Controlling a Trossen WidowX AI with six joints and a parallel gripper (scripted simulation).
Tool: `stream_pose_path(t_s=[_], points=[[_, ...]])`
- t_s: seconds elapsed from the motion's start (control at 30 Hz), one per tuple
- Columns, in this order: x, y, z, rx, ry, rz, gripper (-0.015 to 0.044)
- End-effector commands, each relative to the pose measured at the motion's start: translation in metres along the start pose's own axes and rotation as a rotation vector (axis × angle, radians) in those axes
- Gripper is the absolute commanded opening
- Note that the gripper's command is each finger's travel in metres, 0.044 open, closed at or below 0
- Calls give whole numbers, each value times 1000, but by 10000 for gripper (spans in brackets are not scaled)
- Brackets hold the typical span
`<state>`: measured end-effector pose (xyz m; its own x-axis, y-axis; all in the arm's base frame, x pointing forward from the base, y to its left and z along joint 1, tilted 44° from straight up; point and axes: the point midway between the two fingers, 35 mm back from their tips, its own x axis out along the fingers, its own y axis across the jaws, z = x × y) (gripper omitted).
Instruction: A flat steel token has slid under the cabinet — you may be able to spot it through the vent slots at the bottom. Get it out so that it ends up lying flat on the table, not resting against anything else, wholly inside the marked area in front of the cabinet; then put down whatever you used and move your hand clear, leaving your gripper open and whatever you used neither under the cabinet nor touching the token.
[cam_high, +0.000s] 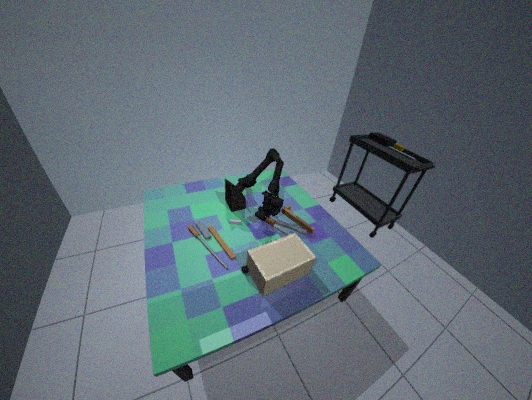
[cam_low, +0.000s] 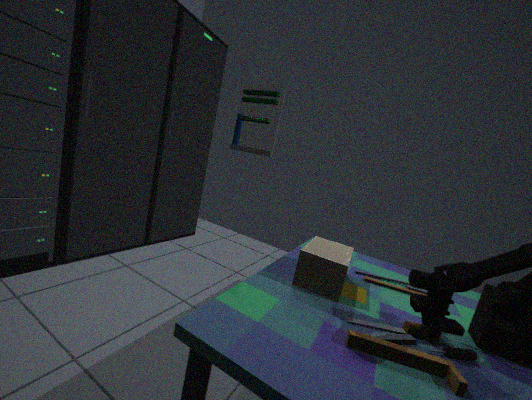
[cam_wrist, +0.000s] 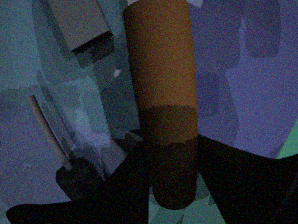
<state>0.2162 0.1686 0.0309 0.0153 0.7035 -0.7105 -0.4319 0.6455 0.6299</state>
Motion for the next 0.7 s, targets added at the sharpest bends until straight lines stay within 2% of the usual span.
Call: stream_pose_path(t_s=[0.0,0.67], points=[[-1,0,1,32,-5,-2,0],[-1,0,1,189,-5,-2,0]])
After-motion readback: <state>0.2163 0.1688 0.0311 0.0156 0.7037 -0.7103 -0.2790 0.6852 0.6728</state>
